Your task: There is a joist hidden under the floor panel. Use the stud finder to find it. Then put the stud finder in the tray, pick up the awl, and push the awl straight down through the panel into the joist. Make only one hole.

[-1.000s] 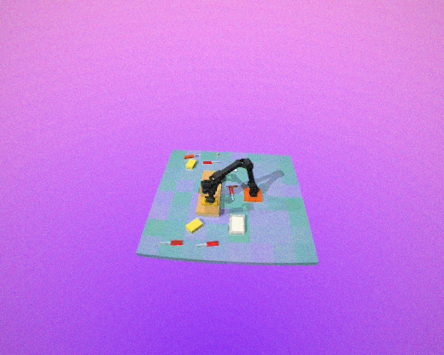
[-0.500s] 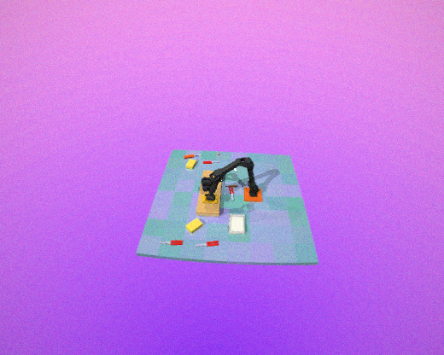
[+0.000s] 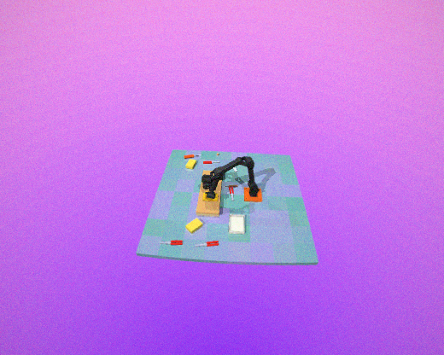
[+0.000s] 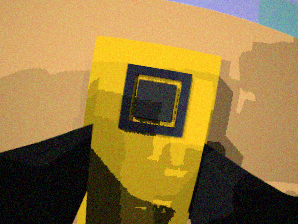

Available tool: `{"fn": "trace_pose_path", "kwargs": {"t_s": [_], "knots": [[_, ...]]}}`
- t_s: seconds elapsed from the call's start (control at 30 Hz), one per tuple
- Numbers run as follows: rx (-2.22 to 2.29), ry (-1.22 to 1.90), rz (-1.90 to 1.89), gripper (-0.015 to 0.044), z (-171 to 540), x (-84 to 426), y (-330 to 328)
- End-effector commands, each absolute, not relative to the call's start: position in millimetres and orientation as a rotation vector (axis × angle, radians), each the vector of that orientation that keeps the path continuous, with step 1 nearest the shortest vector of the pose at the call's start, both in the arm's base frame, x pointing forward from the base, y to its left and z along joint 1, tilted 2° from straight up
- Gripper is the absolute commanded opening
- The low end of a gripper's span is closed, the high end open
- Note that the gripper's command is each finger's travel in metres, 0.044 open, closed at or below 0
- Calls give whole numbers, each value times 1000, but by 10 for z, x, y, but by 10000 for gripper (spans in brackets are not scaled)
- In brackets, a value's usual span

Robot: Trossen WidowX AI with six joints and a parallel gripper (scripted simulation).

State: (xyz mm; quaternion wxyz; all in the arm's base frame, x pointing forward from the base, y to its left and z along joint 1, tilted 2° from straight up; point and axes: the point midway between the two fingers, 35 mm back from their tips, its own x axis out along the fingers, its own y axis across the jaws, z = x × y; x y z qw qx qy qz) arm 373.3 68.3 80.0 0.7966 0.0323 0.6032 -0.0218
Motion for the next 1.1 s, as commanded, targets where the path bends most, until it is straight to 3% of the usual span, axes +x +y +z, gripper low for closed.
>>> {"fn": "trace_pose_path", "kwargs": {"t_s": [0.0,1.07], "knots": [[67,1297,-45,0,789,3721,604],[63,1297,-48,0,777,3684,90]]}}
